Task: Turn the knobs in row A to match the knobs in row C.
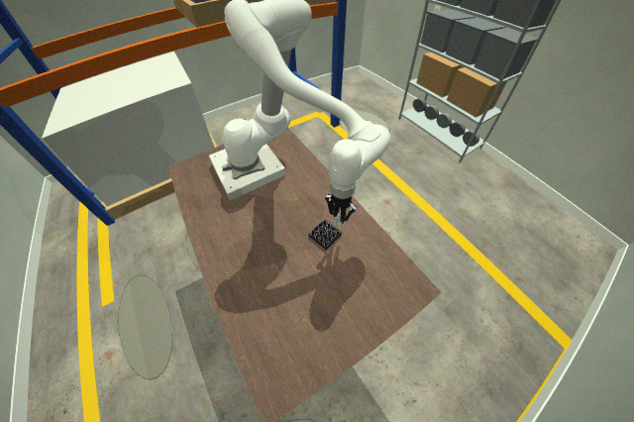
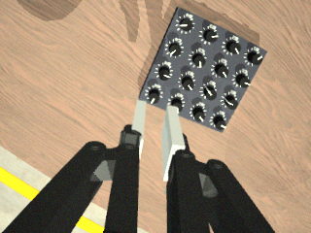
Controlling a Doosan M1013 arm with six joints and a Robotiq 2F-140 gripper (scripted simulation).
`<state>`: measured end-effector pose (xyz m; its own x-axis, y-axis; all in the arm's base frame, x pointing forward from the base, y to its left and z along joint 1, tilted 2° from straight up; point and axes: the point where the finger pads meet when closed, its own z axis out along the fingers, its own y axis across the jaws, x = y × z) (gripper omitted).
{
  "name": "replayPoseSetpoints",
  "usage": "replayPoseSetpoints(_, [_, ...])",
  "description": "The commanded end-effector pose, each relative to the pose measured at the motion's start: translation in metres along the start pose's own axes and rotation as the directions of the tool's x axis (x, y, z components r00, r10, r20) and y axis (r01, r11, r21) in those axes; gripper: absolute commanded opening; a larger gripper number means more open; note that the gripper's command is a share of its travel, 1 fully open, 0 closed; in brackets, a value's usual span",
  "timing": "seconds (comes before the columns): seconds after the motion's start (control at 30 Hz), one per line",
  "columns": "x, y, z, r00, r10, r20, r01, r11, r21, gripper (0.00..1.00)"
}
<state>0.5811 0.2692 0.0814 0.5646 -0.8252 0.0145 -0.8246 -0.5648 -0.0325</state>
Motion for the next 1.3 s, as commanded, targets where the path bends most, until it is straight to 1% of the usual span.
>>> replayPoseSetpoints(0.0, [0.0,0.0,0.0,1.0,0.0,0.0,0.0,1.0,0.0,0.12])
replayPoseSetpoints(0.63, [0.0,0.0,0.002,1.0,0.0,0.0,0.0,1.0,0.0,0.12])
replayPoseSetpoints(1.0, [0.0,0.0,0.01,1.0,0.0,0.0,0.0,1.0,0.0,0.12])
replayPoseSetpoints(1.27, [0.0,0.0,0.02,1.0,0.0,0.0,0.0,1.0,0.0,0.12])
